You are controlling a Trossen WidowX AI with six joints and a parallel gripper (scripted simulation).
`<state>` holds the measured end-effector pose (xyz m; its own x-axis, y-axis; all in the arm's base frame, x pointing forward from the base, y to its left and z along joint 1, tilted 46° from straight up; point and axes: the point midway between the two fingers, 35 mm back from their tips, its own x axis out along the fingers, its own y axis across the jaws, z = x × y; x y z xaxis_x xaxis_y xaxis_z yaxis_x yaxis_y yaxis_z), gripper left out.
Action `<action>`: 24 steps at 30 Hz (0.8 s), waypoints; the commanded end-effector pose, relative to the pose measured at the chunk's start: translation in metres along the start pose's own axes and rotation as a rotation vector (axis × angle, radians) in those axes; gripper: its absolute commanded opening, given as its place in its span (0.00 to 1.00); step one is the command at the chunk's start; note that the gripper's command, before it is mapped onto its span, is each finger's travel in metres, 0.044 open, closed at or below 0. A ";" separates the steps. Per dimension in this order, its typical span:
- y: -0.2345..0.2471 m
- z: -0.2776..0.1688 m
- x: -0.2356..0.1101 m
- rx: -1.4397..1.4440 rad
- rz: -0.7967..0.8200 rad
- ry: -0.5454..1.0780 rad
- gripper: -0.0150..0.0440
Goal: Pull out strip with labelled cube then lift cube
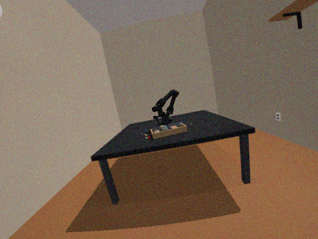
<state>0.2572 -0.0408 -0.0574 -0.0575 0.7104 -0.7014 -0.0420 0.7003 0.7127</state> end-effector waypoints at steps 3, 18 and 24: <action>0.003 0.022 -0.003 0.005 0.003 -0.006 1.00; 0.010 0.077 -0.009 0.003 0.003 -0.008 1.00; 0.012 0.099 -0.012 0.002 0.004 -0.009 1.00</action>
<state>0.3449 -0.0342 -0.0440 -0.0546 0.7108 -0.7013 -0.0440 0.7000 0.7128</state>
